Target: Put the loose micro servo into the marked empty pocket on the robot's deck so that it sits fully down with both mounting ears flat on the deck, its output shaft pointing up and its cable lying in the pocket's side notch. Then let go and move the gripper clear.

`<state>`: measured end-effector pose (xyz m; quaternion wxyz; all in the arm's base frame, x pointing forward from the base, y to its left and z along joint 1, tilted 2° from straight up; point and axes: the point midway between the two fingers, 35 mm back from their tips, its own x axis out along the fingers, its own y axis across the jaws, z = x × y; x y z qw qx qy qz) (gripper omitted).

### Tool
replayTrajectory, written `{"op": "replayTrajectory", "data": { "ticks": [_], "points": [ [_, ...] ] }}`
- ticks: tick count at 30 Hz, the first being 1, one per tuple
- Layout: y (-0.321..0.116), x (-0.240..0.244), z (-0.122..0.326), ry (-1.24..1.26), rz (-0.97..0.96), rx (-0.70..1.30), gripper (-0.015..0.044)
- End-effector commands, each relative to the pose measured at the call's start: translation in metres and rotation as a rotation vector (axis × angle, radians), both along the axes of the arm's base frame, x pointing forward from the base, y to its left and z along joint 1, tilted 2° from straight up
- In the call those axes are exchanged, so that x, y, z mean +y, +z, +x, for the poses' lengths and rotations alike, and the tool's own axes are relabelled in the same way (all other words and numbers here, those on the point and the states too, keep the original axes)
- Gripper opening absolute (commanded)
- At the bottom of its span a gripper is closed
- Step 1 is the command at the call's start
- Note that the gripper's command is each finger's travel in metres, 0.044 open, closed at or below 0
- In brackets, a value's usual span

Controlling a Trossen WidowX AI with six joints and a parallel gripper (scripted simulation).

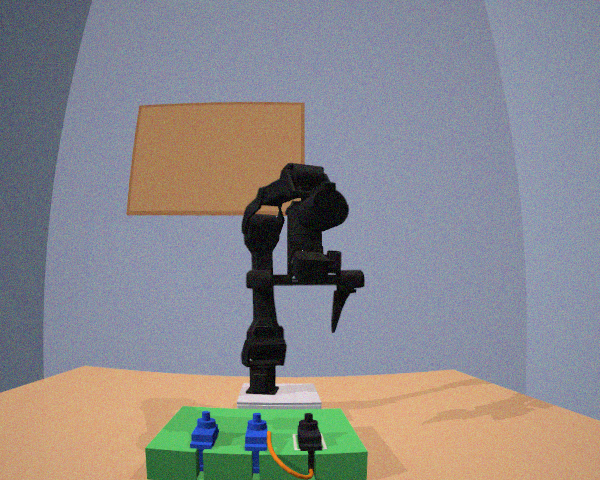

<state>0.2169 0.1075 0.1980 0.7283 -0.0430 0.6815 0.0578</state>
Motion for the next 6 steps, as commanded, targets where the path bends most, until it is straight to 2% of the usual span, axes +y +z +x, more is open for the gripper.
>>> {"op": "replayTrajectory", "data": {
  "ticks": [1, 6],
  "points": [
    [0.0000, -0.0002, -0.0002, 0.001, -0.001, 0.002, 0.0440],
    [0.0000, -0.0002, -0.0002, 0.001, -0.001, 0.002, 0.0440]
  ]
}}
